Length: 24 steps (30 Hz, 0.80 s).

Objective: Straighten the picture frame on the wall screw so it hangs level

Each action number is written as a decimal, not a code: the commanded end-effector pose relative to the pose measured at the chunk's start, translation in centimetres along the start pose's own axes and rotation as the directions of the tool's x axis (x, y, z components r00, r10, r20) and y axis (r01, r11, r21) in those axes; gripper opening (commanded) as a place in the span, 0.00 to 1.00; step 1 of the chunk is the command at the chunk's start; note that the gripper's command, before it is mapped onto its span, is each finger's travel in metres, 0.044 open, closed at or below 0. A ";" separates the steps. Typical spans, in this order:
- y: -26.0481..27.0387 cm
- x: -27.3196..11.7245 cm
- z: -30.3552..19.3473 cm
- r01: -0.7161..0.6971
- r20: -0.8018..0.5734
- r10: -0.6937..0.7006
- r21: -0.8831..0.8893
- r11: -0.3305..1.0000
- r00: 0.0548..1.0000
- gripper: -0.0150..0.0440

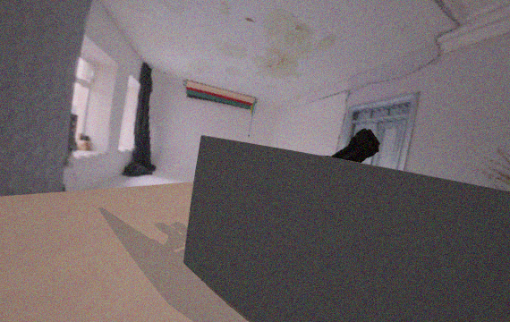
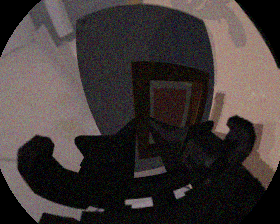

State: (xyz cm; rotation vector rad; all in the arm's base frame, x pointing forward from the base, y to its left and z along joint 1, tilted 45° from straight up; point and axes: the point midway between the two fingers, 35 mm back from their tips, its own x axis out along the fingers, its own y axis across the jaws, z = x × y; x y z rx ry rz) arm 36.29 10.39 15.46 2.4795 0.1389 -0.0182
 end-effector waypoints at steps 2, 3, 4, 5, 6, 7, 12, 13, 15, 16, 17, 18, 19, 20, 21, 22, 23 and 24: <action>0.0 0.0 0.0 0.001 -0.001 -0.001 -0.001 1.000 1.000 0.25; 0.0 0.0 0.0 0.000 0.000 0.000 -0.004 1.000 1.000 0.25; -0.1 0.0 0.0 0.000 0.000 0.000 -0.005 1.000 1.000 0.25; -0.1 0.0 0.0 0.000 0.000 0.000 -0.005 1.000 1.000 0.25; -0.1 0.0 0.0 0.000 0.000 0.000 -0.005 1.000 1.000 0.25; -0.1 0.0 0.0 0.000 0.000 0.000 -0.005 1.000 1.000 0.25; -0.1 0.0 0.0 0.000 0.001 0.000 -0.037 0.999 1.000 0.25; -0.1 0.0 0.0 0.000 0.001 0.000 -0.037 0.999 1.000 0.25; -0.1 0.0 0.0 0.000 0.001 0.000 -0.037 0.999 1.000 0.25; -0.1 0.0 0.0 0.000 0.001 0.000 -0.037 0.999 1.000 0.25; -0.1 0.0 0.0 0.000 0.001 0.000 -0.037 0.999 1.000 0.25; -0.1 0.0 0.0 0.000 0.001 0.000 -0.048 0.999 1.000 0.25; -0.1 0.0 0.0 0.000 0.001 0.000 -0.074 0.997 1.000 0.25; -0.1 0.0 0.0 0.000 0.001 0.000 -0.089 0.996 1.000 0.25; -0.1 0.0 0.0 0.000 0.001 0.000 -0.089 0.996 1.000 0.25; -0.1 0.0 0.0 0.000 0.001 0.000 -0.089 0.996 1.000 0.25; -0.1 0.0 0.0 0.000 0.001 0.000 -0.102 0.995 1.000 0.25; -0.1 0.0 0.0 0.000 0.001 0.000 -0.115 0.993 1.000 0.25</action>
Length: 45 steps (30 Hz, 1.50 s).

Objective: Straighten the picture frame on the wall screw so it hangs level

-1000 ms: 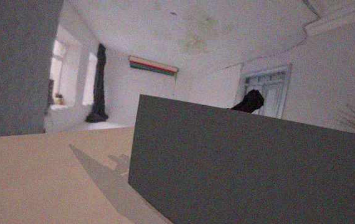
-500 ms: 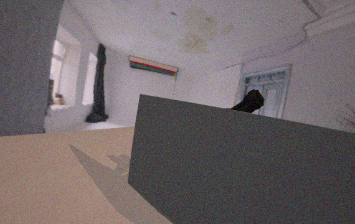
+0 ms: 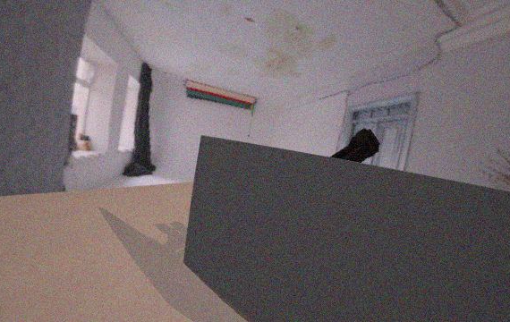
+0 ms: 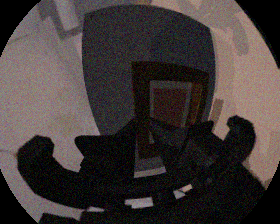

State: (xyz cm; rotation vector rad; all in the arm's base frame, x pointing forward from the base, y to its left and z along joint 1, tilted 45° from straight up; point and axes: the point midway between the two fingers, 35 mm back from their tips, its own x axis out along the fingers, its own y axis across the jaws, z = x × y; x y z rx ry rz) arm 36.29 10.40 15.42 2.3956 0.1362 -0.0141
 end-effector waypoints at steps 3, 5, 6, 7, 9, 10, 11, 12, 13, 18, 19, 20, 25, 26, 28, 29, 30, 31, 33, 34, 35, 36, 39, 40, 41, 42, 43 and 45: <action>0.0 0.0 0.0 0.000 0.000 0.000 -0.042 0.999 1.000 0.25; 0.0 0.0 -0.1 0.000 0.000 0.000 -0.052 0.999 1.000 0.25; 0.0 0.0 -0.1 0.000 0.000 0.000 -0.052 0.999 1.000 0.25; 0.0 0.0 0.0 -0.001 0.000 0.001 -0.036 0.999 1.000 0.30; 0.0 0.0 0.0 -0.001 0.000 0.001 -0.036 0.999 1.000 0.39; 0.0 0.0 0.0 -0.001 0.000 0.001 -0.036 0.999 1.000 0.43; 0.0 0.0 0.0 -0.001 0.000 0.001 -0.036 0.999 1.000 0.48; 0.0 0.0 0.0 -0.001 0.000 0.001 -0.036 0.999 1.000 0.52; 0.0 0.0 0.0 -0.001 0.000 0.001 -0.036 0.999 1.000 0.57; 0.0 0.0 0.0 -0.001 0.000 0.001 -0.036 0.999 1.000 0.69; 0.0 0.0 0.0 -0.001 0.000 0.001 -0.036 0.999 1.000 0.69; 0.0 -0.2 -0.1 -0.001 0.000 0.001 -0.034 0.999 1.000 0.69; 0.0 -4.3 -0.9 -0.003 0.002 0.003 0.014 1.000 1.000 0.69; -0.1 -5.3 -0.9 -0.003 0.002 0.003 0.025 1.000 1.000 0.69; -0.2 -7.1 -0.8 -0.005 0.003 0.005 0.048 0.999 1.000 0.69; -0.2 -8.0 -0.6 -0.005 0.003 0.005 0.059 0.998 1.000 0.69; -0.3 -8.8 -0.4 -0.006 0.003 0.006 0.070 0.998 1.000 0.69; -0.4 -9.5 -0.2 -0.007 0.004 0.006 0.079 0.997 1.000 0.69; -0.5 -10.0 0.0 -0.007 0.004 0.007 0.087 0.996 1.000 0.69; -0.5 -10.0 0.0 -0.007 0.004 0.007 0.087 0.996 1.000 0.69; -0.5 -10.0 0.0 -0.007 0.004 0.007 0.087 0.996 1.000 0.69; -0.3 -9.2 -0.4 -0.001 -0.003 0.002 0.077 0.997 1.000 0.69; 1.1 -9.5 0.0 -0.002 -0.002 0.003 0.139 0.990 1.000 0.69; 1.6 -9.7 0.2 -0.003 -0.001 0.003 0.165 0.986 1.000 0.69; 2.2 -9.9 0.4 -0.003 0.000 0.004 0.191 0.982 1.000 0.69; 2.7 -10.1 0.7 -0.004 0.000 0.004 0.217 0.976 1.000 0.69; 3.2 -10.3 0.9 -0.005 0.001 0.005 0.243 0.970 1.000 0.69; 4.1 -10.9 1.3 -0.006 0.002 0.006 0.294 0.956 1.000 0.69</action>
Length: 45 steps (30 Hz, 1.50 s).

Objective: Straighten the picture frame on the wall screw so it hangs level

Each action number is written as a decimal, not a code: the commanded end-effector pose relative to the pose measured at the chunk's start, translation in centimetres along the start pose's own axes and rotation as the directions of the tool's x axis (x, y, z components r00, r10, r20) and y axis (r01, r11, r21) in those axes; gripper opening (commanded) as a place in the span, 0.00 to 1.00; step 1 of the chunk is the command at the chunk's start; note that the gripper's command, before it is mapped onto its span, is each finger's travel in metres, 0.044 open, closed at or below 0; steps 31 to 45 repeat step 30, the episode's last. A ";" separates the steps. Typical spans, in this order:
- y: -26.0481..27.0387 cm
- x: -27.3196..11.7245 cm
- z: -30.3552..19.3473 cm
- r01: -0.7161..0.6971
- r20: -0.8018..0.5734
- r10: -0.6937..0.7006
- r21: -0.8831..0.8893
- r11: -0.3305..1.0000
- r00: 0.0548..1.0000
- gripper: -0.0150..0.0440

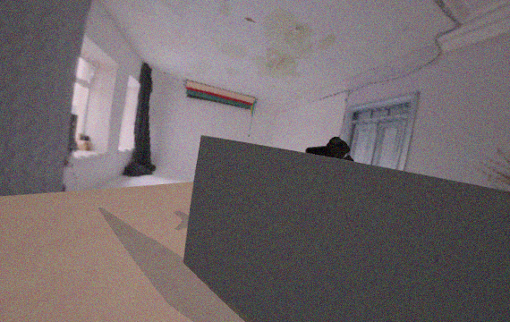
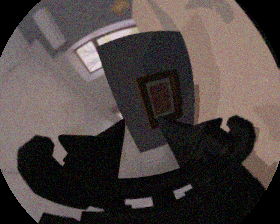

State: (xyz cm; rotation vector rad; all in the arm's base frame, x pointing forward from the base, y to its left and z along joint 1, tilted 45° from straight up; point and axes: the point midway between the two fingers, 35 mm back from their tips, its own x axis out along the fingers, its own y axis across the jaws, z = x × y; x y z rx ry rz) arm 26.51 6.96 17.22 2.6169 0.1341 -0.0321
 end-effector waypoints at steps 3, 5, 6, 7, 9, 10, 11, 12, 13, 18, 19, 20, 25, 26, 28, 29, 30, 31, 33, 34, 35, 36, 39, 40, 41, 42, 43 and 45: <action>2.4 -1.6 0.6 -0.003 0.000 0.003 0.139 0.990 1.000 0.69; 2.5 -1.6 0.7 -0.003 0.000 0.003 0.143 0.990 1.000 0.69; 2.5 -1.6 0.7 -0.003 0.000 0.003 0.143 0.990 1.000 0.69; 2.5 -1.6 0.7 -0.003 0.000 0.003 0.143 0.990 1.000 0.69; 2.5 -1.6 0.6 -0.005 -0.001 0.005 0.138 0.990 1.000 0.69; 2.5 -1.6 0.7 -0.003 0.000 0.003 0.143 0.990 1.000 0.69; 2.5 -1.6 0.7 -0.003 0.000 0.003 0.143 0.990 1.000 0.69; 2.5 -1.6 0.7 -0.003 0.000 0.003 0.143 0.990 1.000 0.69; 2.5 -1.6 0.7 -0.003 0.000 0.003 0.143 0.990 1.000 0.69; 2.5 -1.6 0.7 -0.003 0.000 0.003 0.143 0.990 1.000 0.69; 2.5 -1.6 0.7 -0.003 0.000 0.003 0.143 0.990 1.000 0.69; 2.5 -1.6 0.7 -0.003 0.000 0.003 0.143 0.990 1.000 0.69; 2.5 -1.6 0.7 -0.003 0.000 0.003 0.143 0.990 1.000 0.69; 2.5 -1.6 0.7 -0.003 0.000 0.003 0.143 0.990 1.000 0.69; 2.5 -1.6 0.7 -0.003 0.000 0.003 0.143 0.990 1.000 0.69; 2.5 -1.6 0.7 -0.003 0.000 0.003 0.143 0.990 1.000 0.69; 2.5 -1.6 0.7 -0.003 0.000 0.003 0.143 0.990 1.000 0.69; 2.5 -1.6 0.7 -0.003 0.000 0.003 0.143 0.990 1.000 0.69; 2.5 -1.6 0.7 -0.003 0.000 0.003 0.143 0.990 1.000 0.69; 2.5 -1.6 0.7 -0.003 0.000 0.003 0.143 0.990 1.000 0.69; 2.5 -1.6 0.7 -0.003 0.000 0.003 0.143 0.990 1.000 0.69; 2.5 -1.6 0.7 -0.003 0.000 0.003 0.143 0.990 1.000 0.69; 2.5 -1.6 0.7 -0.003 0.000 0.003 0.143 0.990 1.000 0.69; 2.5 -1.6 0.7 -0.003 0.000 0.003 0.143 0.990 1.000 0.69; 2.5 -1.6 0.7 -0.003 0.000 0.003 0.143 0.990 1.000 0.69; 2.5 -1.6 0.7 -0.003 0.000 0.003 0.143 0.990 1.000 0.69; 2.5 -1.6 0.7 -0.003 0.000 0.003 0.143 0.990 1.000 0.69; 2.5 -1.6 0.7 -0.003 0.000 0.003 0.143 0.990 1.000 0.69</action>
